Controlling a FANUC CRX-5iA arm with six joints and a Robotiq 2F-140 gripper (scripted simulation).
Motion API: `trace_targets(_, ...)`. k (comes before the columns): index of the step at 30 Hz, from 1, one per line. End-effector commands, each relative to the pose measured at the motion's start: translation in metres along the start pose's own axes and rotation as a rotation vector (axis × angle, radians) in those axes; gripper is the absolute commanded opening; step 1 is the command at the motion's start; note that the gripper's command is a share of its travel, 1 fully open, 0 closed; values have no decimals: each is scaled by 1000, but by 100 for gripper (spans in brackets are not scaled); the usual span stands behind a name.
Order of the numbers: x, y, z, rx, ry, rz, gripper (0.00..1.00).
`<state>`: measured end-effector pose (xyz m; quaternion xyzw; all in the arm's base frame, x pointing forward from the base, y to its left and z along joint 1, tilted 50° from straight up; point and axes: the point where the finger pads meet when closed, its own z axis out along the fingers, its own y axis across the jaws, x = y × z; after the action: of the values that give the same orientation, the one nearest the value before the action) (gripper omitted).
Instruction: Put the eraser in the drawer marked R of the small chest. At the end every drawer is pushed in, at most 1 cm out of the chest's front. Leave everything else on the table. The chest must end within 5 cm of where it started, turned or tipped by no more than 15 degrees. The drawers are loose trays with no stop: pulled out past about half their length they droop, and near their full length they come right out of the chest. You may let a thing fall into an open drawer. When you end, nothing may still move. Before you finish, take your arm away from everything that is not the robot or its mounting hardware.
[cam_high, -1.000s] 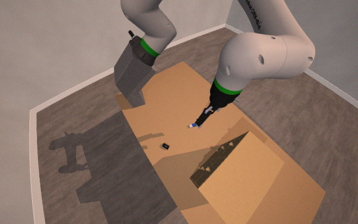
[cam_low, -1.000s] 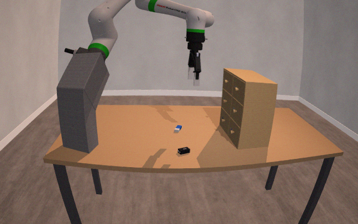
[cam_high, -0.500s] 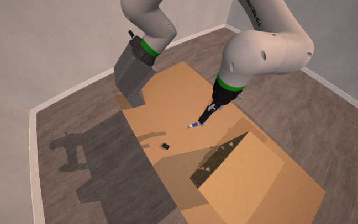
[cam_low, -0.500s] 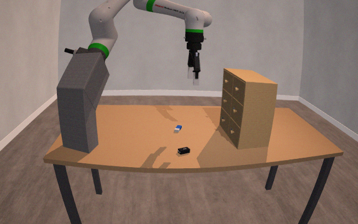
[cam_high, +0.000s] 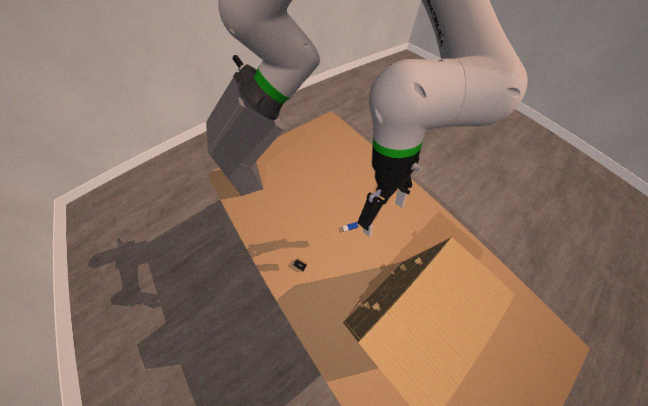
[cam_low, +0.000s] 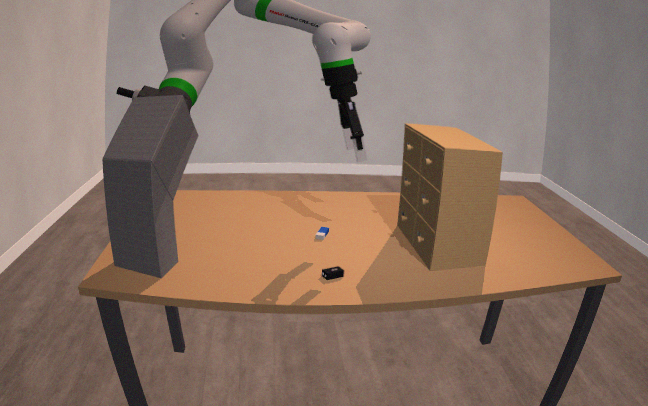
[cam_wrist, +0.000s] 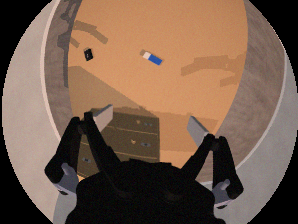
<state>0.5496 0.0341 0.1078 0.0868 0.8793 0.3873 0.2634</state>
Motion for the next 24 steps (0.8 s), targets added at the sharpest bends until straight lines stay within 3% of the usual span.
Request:
trace_targets(1,-9,1,15,-6,-147,-5,100)
trace_targets(11,-25,2,42,-7,-412,-4,100)
trace_targets(13,-25,2,42,-7,-412,-4,100)
trace_targets(24,-39,2,65,-8,-649,-3,100)
